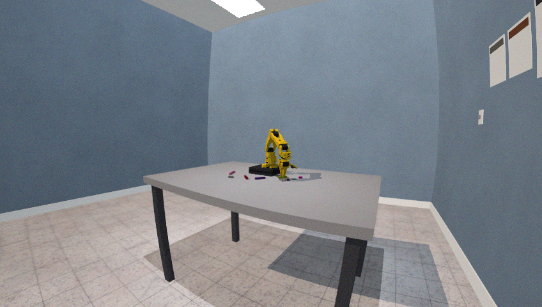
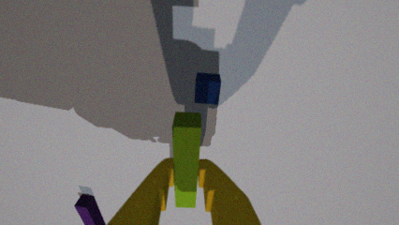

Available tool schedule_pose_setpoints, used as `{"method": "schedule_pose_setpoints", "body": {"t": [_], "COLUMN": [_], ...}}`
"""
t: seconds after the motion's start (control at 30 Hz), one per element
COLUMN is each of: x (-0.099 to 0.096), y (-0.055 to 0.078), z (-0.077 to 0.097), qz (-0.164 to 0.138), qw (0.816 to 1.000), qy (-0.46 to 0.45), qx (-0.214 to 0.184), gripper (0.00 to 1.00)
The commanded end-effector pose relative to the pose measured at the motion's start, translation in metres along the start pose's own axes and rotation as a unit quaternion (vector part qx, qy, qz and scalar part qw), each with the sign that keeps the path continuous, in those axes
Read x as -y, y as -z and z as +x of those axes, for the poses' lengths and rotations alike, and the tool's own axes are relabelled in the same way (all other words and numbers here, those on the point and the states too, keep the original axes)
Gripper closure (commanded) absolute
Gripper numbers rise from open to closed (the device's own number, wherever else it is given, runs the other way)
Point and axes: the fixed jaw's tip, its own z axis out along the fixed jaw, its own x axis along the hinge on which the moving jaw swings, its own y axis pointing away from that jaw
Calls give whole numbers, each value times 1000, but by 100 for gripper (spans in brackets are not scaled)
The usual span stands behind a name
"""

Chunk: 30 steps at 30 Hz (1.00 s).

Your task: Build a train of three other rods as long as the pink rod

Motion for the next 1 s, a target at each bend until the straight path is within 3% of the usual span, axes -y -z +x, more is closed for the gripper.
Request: {"method": "schedule_pose_setpoints", "body": {"t": [0.0, 0.37, 0.97], "x": [4, 4, 3], "y": [11, 16, 10], "z": [-1, -1, 1], "qz": [12, 12, 12], "qw": [1000, 1000, 1000], "qy": [0, 0, -1], "qx": [0, 0, 1], "gripper": [100, 100, 100]}}
